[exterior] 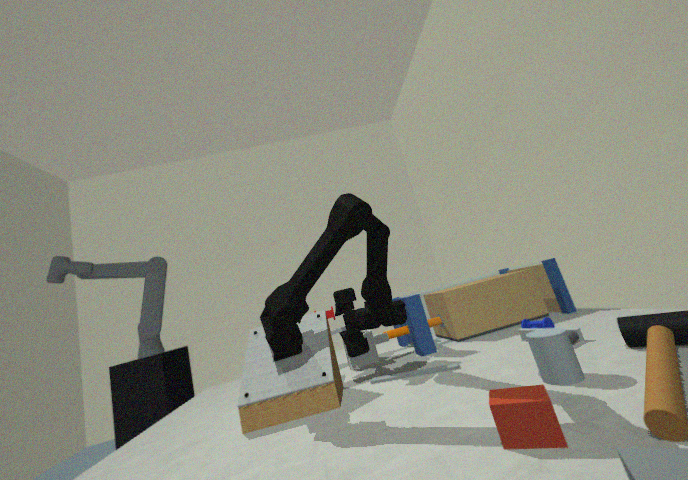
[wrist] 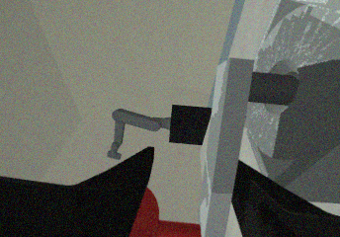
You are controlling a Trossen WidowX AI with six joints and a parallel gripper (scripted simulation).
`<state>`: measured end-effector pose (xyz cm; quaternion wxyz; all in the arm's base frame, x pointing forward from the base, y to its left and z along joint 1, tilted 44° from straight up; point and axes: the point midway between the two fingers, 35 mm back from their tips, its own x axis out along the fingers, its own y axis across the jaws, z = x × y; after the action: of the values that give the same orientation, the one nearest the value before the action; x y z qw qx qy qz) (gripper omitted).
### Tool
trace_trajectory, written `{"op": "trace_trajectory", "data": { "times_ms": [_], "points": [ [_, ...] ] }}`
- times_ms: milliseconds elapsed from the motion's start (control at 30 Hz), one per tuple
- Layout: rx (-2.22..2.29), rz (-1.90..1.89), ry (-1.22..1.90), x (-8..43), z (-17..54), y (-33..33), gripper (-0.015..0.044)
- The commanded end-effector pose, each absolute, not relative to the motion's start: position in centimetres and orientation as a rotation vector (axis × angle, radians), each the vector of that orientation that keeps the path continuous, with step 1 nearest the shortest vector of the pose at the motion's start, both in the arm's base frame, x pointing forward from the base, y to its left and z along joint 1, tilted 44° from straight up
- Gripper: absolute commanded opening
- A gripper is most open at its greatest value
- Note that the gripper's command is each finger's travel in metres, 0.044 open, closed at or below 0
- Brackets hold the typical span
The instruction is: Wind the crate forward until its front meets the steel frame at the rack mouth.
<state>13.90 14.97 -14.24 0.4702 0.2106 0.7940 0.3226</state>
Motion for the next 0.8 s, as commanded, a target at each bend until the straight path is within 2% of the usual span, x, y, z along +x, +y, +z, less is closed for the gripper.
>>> {"op": "trace_trajectory", "data": {
  "times_ms": [0,167,433,767],
  "points": [
    [0.515,0.795,1.943,14.2,-14.7,14.7,0.0240],
    [0.511,0.779,1.946,14.9,-13.9,13.9,0.0240],
    [0.510,0.778,1.951,19.0,-8.3,7.6,0.0240],
    [0.510,0.776,1.950,19.3,-7.6,7.9,0.0240]
  ]
}}
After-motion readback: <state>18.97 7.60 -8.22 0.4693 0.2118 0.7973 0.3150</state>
